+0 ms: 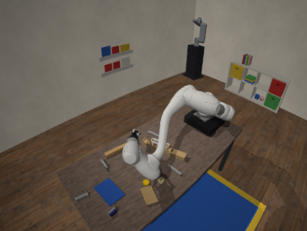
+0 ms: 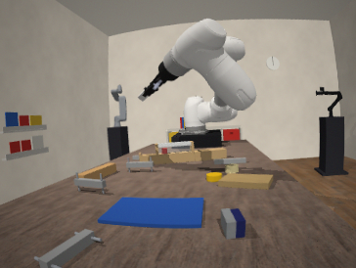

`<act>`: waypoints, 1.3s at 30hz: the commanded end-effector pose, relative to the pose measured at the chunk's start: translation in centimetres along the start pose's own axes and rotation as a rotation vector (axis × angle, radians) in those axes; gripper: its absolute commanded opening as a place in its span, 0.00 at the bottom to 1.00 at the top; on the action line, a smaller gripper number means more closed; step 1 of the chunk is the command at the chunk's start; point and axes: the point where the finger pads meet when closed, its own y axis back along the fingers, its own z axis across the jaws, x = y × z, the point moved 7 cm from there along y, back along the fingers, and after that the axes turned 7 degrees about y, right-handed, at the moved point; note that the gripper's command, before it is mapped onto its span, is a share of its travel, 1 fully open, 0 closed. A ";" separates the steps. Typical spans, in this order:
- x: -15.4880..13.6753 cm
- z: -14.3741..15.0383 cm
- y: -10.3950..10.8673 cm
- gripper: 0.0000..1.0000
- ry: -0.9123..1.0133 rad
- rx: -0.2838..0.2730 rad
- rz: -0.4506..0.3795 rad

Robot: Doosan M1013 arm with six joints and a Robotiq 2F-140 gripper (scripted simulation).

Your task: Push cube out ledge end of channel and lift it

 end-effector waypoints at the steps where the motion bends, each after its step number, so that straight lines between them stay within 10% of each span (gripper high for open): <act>1: -3.3 -0.4 -0.2 0.00 0.044 0.210 -0.026; 5: -6.0 -0.5 0.0 0.00 0.060 0.312 -0.068; 6: -9.0 -0.4 0.4 0.00 0.070 0.410 -0.120; 8: -9.0 -0.4 0.4 0.00 0.070 0.410 -0.120; 9: -12.1 -0.1 0.8 0.00 0.073 0.503 -0.181; 12: -12.1 -0.1 0.8 0.00 0.073 0.503 -0.181; 17: -20.5 2.1 2.0 0.00 0.049 0.728 -0.391; 22: -25.7 4.1 3.0 0.00 0.013 0.830 -0.527; 32: -32.2 7.9 4.0 0.00 -0.076 0.953 -0.755; 39: -32.5 8.1 4.0 0.00 -0.082 0.958 -0.768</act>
